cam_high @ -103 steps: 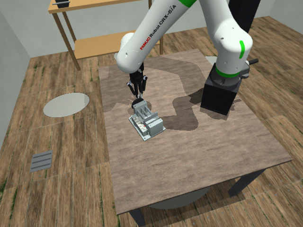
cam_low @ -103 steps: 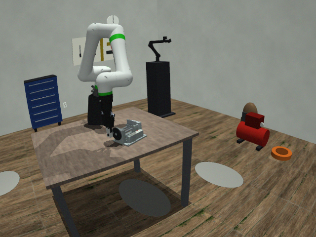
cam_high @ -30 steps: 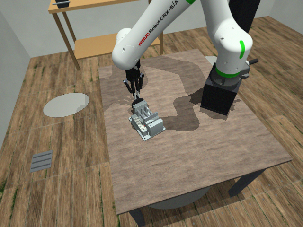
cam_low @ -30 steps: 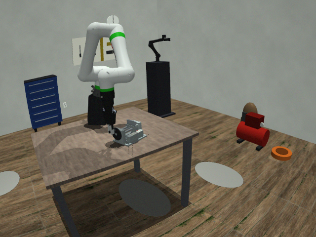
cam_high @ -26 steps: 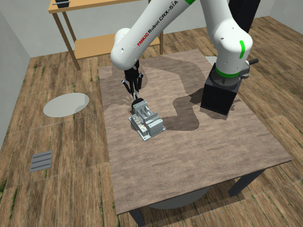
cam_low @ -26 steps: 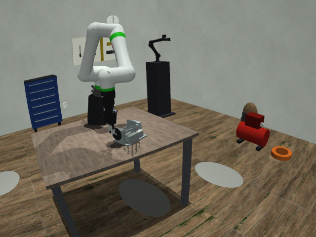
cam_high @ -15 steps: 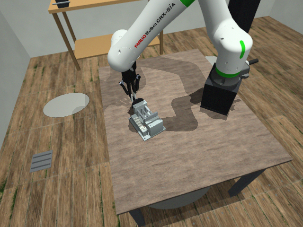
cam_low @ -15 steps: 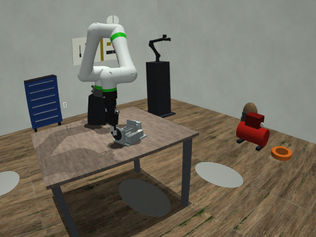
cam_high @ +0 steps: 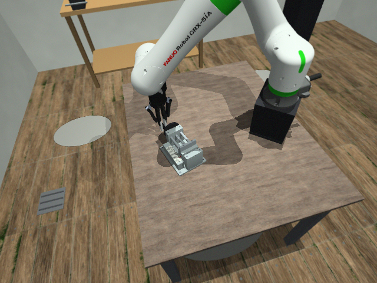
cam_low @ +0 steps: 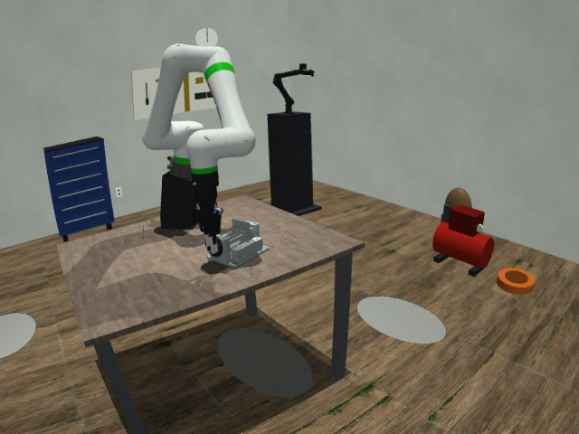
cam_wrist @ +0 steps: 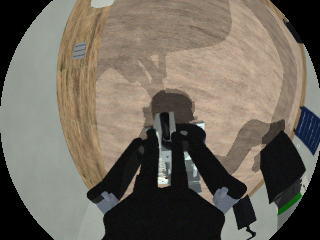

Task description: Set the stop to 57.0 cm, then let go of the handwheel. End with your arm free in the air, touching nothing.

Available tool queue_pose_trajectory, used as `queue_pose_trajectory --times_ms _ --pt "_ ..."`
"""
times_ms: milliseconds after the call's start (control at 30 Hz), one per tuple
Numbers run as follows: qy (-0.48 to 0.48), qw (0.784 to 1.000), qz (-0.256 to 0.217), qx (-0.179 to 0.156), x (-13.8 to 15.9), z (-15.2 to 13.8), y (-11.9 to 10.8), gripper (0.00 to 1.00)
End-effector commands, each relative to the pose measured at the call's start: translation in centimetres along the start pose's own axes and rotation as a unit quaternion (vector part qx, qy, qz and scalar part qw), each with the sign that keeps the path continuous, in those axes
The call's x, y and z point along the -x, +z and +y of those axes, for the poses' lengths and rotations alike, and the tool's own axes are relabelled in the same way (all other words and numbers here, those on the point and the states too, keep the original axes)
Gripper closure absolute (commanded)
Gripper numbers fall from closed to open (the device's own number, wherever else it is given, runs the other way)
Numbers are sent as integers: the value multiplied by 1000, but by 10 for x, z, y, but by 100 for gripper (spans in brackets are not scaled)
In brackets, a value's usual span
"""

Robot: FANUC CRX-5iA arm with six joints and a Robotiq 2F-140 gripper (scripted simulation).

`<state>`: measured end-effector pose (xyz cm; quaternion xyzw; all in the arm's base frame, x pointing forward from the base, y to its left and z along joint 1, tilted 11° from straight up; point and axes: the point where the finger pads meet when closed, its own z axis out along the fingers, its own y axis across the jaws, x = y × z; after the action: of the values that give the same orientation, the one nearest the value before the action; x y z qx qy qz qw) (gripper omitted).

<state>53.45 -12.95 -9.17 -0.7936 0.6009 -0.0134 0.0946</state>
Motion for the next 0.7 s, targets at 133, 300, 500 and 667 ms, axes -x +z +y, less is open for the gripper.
queue_pose_trajectory --times_ms 133,300,500,667 --pt "0 1000 0 0 0 -2 15 96" --pt "0 1000 0 0 0 -1 22 96" --pt "0 1000 0 0 0 9 36 96" --pt "0 1000 0 0 0 19 42 96"
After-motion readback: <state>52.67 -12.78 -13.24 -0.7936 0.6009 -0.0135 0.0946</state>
